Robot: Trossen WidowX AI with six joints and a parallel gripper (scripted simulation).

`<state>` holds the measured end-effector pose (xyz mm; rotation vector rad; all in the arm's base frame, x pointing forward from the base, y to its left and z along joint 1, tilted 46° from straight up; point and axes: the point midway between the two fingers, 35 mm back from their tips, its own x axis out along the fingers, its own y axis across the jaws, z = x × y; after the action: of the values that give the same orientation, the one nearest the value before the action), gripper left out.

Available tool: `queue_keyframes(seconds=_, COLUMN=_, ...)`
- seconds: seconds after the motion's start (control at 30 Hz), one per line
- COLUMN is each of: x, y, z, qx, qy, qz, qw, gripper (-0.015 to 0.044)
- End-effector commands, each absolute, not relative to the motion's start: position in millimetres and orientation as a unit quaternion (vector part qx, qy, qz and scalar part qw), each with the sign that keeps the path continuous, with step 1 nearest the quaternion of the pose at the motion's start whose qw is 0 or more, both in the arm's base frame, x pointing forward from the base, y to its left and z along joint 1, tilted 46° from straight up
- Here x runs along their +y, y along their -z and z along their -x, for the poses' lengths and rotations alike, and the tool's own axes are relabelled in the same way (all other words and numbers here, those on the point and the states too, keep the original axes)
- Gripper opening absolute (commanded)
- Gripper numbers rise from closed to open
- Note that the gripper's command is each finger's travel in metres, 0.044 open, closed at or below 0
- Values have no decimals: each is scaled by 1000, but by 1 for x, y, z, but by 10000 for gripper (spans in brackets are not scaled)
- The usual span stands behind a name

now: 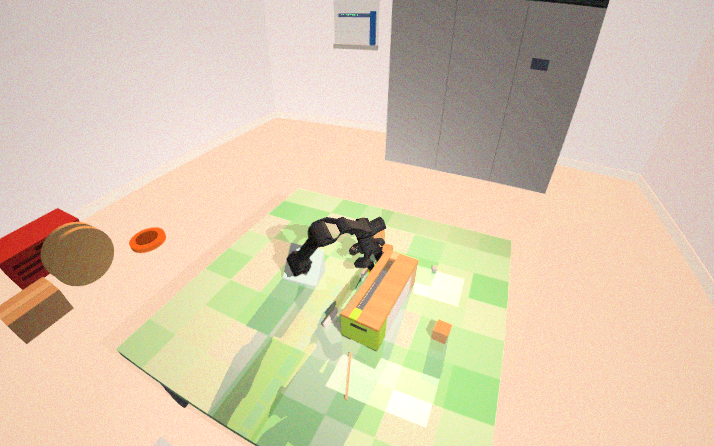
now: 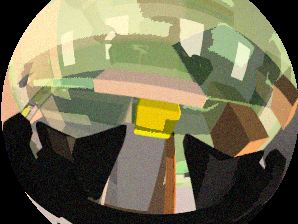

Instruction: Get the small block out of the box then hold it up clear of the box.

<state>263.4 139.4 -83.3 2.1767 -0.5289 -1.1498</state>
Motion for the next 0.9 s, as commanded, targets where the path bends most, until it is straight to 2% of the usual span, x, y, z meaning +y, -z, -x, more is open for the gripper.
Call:
queue_keyframes(seconds=0.0, x=133, y=88, z=-263, qx=-201, qy=435, qz=-821, qw=310, gripper=285)
queue_keyframes(seconds=0.3, x=124, y=95, z=-263, qx=-202, qy=434, qz=-821, qw=311, gripper=285)
queue_keyframes(seconds=0.57, x=124, y=95, z=-263, qx=-202, qy=434, qz=-821, qw=311, gripper=75)
queue_keyframes(seconds=0.63, x=124, y=95, z=-263, qx=-202, qy=434, qz=-821, qw=311, gripper=62)
queue_keyframes(seconds=0.73, x=130, y=90, z=-263, qx=-201, qy=435, qz=-821, qw=310, gripper=0)
queue_keyframes(seconds=0.87, x=147, y=75, z=-260, qx=-200, qy=435, qz=-822, qw=309, gripper=0)
